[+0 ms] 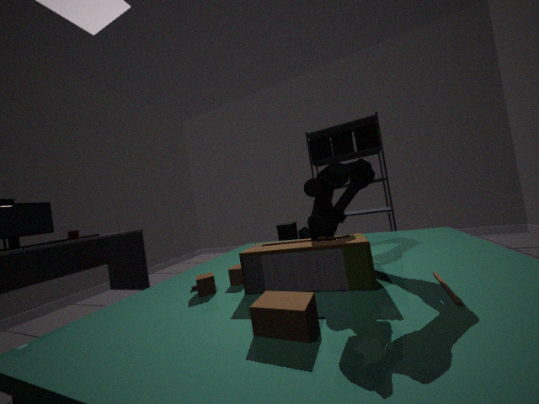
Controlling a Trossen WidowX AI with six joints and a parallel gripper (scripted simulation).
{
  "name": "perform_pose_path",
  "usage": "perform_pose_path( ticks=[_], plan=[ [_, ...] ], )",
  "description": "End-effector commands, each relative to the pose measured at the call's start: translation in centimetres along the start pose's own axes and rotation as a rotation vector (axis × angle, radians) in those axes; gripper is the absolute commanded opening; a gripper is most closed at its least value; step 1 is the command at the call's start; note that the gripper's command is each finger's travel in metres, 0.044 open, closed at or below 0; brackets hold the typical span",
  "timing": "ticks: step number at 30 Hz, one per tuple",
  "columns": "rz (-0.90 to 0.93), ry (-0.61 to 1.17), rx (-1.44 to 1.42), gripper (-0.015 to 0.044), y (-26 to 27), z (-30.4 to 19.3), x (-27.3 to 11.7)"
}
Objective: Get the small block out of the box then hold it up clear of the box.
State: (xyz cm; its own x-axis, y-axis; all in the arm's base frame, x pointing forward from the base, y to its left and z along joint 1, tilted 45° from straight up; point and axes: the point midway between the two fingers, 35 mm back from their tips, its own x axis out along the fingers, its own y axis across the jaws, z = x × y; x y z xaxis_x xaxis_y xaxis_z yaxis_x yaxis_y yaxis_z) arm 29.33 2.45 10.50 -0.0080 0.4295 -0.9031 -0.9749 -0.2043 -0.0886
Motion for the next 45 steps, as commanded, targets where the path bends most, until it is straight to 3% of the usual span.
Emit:
perform_pose_path(
  ticks=[1,20,45],
  plan=[
    [-0.001,-0.004,0.005,0.04,0.1,0.4,0.7],
    [-0.001,-0.003,0.0,0.04,0.2,1.0,2.4],
    [-0.001,0.0,0.0,0.04,0.3,-4.9,4.6]
  ],
)
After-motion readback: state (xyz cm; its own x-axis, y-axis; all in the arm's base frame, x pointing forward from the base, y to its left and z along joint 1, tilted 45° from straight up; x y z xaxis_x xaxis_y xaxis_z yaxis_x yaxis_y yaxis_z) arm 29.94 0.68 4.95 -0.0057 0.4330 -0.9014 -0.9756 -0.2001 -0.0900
